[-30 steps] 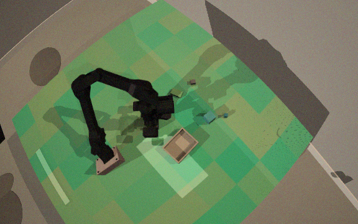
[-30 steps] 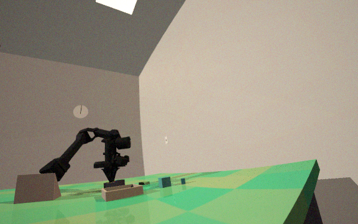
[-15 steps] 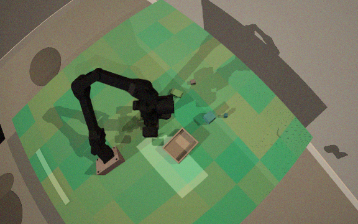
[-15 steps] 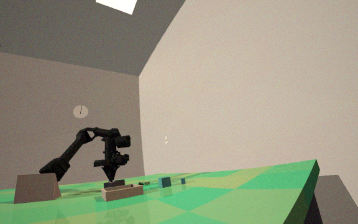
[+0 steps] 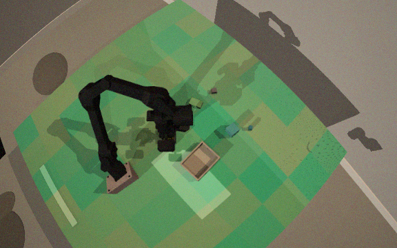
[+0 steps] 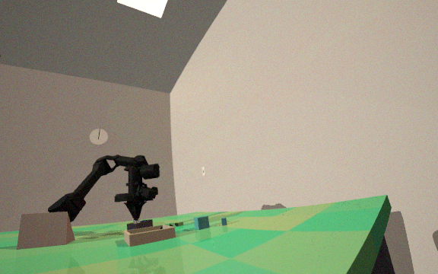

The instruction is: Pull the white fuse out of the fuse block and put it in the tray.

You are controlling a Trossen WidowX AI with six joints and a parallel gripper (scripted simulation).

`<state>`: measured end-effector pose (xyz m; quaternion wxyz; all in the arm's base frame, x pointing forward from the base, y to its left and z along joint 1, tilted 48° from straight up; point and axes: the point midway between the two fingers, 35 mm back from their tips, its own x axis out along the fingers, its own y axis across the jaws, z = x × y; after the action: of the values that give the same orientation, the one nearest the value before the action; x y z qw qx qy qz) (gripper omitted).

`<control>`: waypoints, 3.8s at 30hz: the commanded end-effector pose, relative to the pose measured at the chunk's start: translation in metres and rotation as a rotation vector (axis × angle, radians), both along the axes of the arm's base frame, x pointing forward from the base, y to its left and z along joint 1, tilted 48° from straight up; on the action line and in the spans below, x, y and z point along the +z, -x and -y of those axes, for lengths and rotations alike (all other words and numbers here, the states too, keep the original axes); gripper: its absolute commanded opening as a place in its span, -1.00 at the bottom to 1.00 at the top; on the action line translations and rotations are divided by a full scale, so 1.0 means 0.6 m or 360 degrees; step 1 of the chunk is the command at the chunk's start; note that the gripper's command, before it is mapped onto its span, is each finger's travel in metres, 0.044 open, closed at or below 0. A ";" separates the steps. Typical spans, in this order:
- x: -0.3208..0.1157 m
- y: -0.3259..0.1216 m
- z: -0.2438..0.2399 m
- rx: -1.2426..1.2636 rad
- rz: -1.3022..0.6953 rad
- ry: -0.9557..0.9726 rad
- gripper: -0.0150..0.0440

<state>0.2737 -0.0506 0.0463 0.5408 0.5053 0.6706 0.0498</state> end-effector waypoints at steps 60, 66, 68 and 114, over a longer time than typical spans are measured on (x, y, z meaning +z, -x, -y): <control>0.049 0.007 0.056 -0.0002 0.0004 0.0005 -0.49; 0.024 -0.007 0.089 -0.0004 0.0004 0.0010 -0.49; 0.014 -0.011 0.102 -0.0004 0.0004 0.0012 -0.49; -0.175 -0.032 0.217 -0.0002 0.0010 0.0018 -0.49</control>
<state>0.2928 -0.1852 -0.0555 0.5477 0.5001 0.6691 0.0477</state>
